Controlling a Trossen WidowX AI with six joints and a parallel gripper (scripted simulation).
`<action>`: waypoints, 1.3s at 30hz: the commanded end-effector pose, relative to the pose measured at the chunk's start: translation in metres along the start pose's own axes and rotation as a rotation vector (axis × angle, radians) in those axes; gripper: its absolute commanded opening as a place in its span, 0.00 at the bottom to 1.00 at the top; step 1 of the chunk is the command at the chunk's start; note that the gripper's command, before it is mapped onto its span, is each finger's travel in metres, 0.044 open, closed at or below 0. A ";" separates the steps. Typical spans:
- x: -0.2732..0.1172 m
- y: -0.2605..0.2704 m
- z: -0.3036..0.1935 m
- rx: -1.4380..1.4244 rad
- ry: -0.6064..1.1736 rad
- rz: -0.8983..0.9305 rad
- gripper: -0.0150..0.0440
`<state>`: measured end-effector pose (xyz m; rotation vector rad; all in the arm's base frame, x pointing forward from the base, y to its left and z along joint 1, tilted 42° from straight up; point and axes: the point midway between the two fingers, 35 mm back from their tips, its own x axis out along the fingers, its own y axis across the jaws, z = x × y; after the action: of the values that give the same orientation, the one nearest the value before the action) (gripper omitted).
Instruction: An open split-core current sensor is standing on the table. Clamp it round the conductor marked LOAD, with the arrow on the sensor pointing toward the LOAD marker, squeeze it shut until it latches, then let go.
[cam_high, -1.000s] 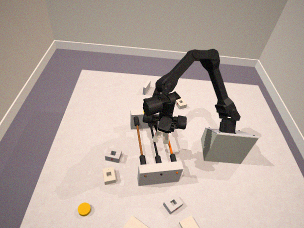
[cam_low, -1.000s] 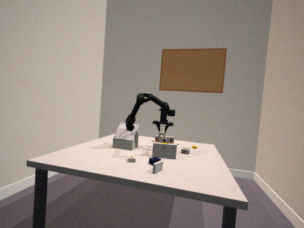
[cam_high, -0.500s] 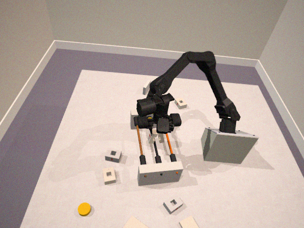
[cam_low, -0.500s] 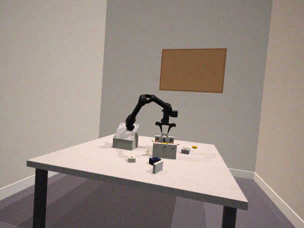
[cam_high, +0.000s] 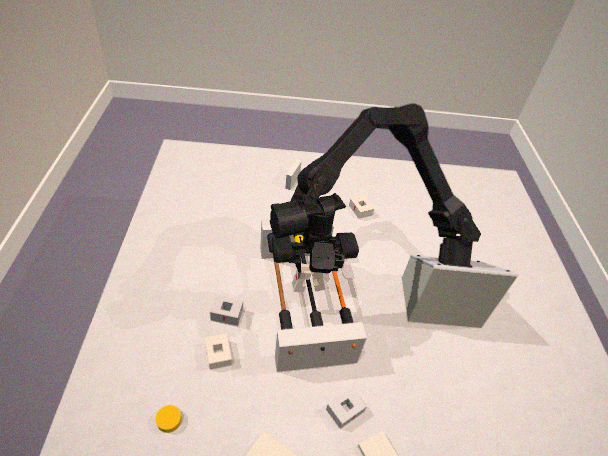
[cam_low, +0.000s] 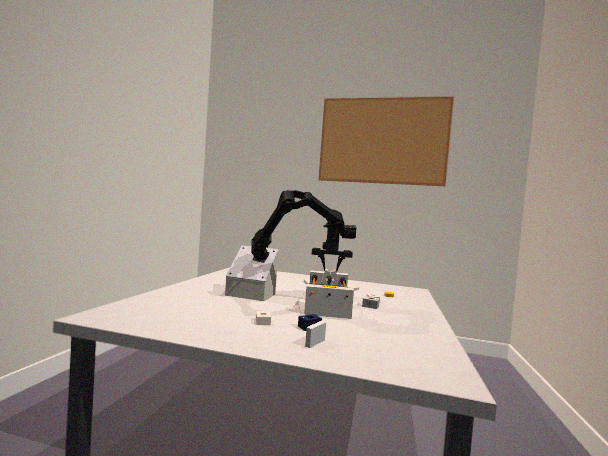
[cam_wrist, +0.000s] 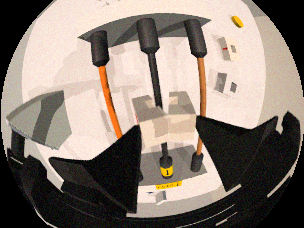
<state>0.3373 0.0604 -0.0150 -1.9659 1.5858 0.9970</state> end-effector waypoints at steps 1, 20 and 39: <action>0.009 0.001 0.000 -0.006 0.005 0.002 0.25; 0.029 0.001 0.000 0.000 0.001 0.001 0.25; 0.029 0.001 0.000 0.000 0.001 0.001 0.25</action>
<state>0.3389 0.0407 -0.0365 -1.9674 1.5875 0.9979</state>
